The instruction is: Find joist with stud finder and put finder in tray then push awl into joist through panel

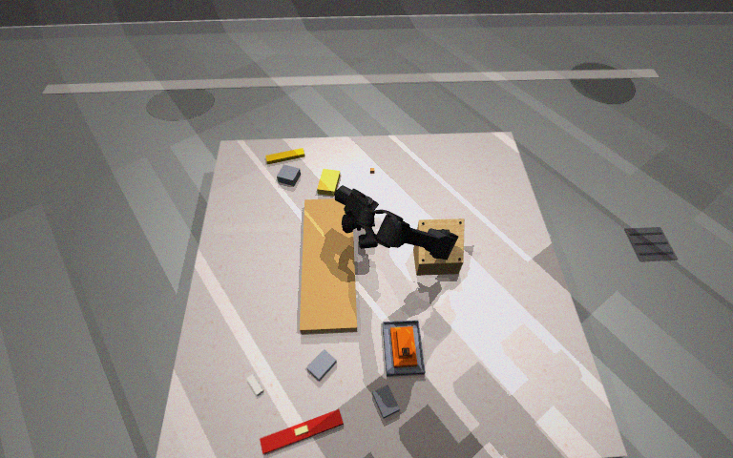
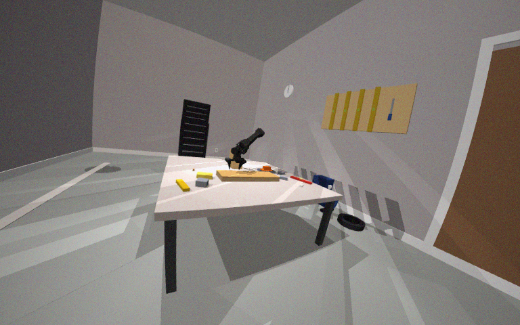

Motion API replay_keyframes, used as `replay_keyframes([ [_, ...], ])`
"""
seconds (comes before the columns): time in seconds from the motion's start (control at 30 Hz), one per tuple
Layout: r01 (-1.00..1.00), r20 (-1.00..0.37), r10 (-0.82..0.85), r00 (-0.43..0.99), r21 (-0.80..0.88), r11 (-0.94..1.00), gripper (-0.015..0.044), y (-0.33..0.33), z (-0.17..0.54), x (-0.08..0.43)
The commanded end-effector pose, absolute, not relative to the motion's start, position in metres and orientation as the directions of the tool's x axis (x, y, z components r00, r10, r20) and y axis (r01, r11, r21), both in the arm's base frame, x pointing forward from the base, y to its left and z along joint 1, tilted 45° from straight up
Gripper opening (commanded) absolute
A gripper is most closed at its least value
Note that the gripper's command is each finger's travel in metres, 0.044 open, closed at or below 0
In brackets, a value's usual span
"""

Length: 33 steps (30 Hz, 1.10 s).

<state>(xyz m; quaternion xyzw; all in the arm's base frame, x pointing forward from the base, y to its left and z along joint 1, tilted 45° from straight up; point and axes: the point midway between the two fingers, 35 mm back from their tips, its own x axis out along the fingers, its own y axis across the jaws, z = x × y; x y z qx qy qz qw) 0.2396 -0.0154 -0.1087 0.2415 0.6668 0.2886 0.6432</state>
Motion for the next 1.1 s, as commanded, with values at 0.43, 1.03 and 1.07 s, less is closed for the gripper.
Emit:
replay_keyframes([
  [0.43,-0.040,-0.711,0.701,-0.058,0.703,0.710,0.0440,0.007,-0.129,0.238],
  [1.03,-0.040,-0.711,0.701,-0.058,0.703,0.710,0.0072,0.008,-0.130,0.238],
  [1.07,-0.040,-0.711,0.701,-0.058,0.703,0.710,0.0046,0.008,-0.130,0.238],
])
